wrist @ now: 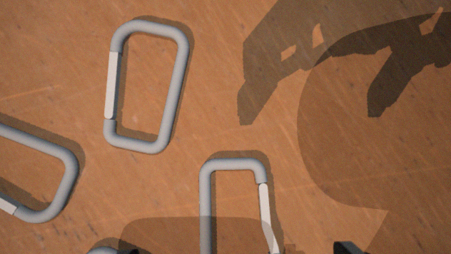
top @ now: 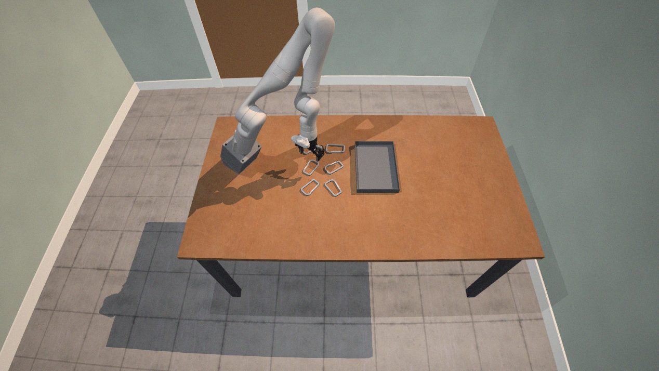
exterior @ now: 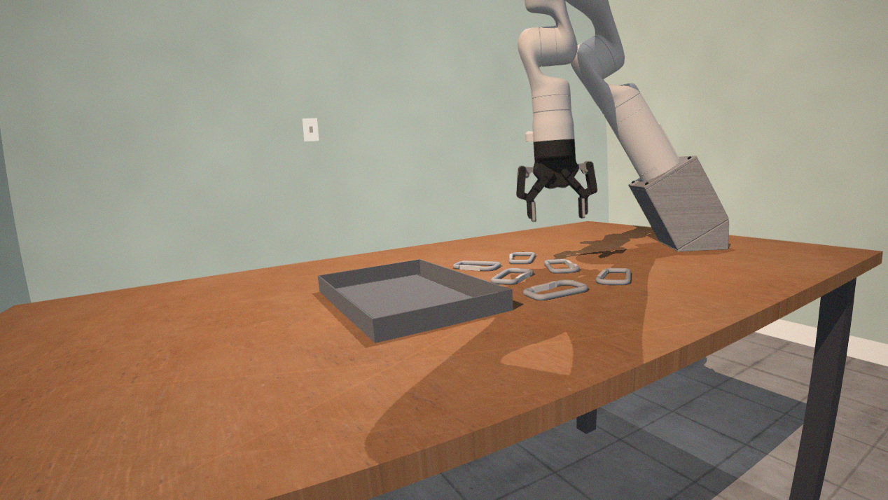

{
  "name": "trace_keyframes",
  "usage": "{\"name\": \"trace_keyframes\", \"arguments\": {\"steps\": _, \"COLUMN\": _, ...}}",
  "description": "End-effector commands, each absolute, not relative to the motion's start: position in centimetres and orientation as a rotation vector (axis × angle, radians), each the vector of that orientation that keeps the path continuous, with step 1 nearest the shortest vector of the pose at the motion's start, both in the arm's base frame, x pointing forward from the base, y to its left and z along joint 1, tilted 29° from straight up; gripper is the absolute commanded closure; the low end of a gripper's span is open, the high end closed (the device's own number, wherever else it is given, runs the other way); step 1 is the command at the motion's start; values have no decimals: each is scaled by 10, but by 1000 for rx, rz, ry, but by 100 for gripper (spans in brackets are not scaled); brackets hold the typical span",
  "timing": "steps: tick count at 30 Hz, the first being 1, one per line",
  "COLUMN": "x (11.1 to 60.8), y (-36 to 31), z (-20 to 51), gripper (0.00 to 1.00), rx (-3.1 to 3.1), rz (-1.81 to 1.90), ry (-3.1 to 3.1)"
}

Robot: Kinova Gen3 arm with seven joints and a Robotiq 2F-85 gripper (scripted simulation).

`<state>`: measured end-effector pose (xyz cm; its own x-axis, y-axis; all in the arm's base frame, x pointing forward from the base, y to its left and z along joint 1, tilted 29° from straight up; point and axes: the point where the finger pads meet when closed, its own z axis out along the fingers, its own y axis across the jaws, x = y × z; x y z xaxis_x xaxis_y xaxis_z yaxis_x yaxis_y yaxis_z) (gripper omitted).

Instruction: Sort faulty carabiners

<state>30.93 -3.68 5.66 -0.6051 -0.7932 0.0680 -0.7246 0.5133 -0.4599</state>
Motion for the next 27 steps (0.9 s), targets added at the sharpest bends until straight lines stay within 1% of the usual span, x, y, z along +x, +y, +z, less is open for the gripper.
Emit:
{"name": "trace_keyframes", "arguments": {"steps": 1, "x": 309, "y": -35, "z": 57, "gripper": 0, "rx": -1310, "rz": -681, "ry": 2563}}
{"name": "trace_keyframes", "arguments": {"steps": 20, "x": 310, "y": -36, "z": 57, "gripper": 0, "rx": -1313, "rz": -680, "ry": 2597}}
{"name": "trace_keyframes", "arguments": {"steps": 21, "x": 311, "y": 16, "z": 48, "gripper": 0, "rx": -1104, "rz": -652, "ry": 2648}}
{"name": "trace_keyframes", "arguments": {"steps": 27, "x": 311, "y": 16, "z": 48, "gripper": 0, "rx": -1104, "rz": -652, "ry": 2648}}
